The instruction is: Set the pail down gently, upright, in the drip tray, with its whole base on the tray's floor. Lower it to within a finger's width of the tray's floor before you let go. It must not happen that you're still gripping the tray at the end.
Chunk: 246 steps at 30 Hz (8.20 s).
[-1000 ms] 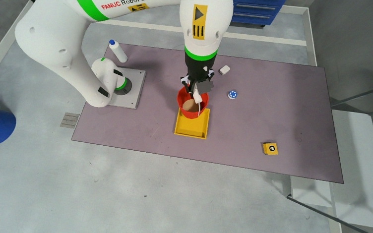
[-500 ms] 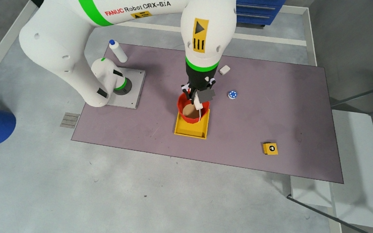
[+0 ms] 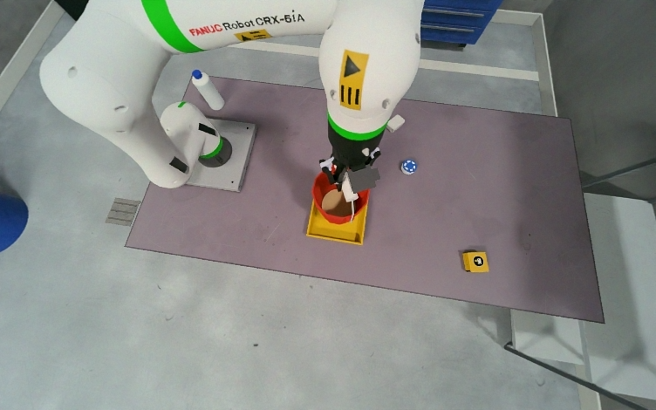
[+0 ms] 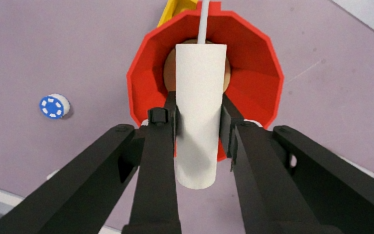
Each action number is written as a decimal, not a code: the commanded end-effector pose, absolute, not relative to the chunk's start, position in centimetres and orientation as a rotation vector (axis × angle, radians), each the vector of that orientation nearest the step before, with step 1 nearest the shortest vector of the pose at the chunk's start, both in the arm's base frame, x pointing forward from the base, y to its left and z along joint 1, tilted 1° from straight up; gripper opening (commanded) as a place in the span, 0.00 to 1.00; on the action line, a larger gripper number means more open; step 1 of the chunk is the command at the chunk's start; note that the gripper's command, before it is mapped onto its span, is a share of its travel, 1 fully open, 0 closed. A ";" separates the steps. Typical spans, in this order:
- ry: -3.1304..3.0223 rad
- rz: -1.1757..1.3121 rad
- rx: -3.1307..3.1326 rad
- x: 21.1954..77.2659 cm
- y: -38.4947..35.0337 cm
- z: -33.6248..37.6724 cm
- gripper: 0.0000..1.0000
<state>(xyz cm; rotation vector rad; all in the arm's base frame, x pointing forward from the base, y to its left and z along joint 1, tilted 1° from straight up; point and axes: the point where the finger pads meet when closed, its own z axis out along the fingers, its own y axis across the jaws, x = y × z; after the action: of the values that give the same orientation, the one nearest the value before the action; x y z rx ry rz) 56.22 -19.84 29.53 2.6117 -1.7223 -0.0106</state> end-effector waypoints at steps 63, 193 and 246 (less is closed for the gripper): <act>-1.723 -0.008 2.612 56.5 -21.3 29.6 0.10; -1.722 -0.008 2.612 56.4 -21.4 21.6 0.10; -1.722 -0.008 2.612 56.4 -21.4 21.1 0.10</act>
<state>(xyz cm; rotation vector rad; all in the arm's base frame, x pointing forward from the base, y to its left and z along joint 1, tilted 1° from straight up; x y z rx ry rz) 56.37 -21.34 20.97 2.6118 -1.7223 -0.0109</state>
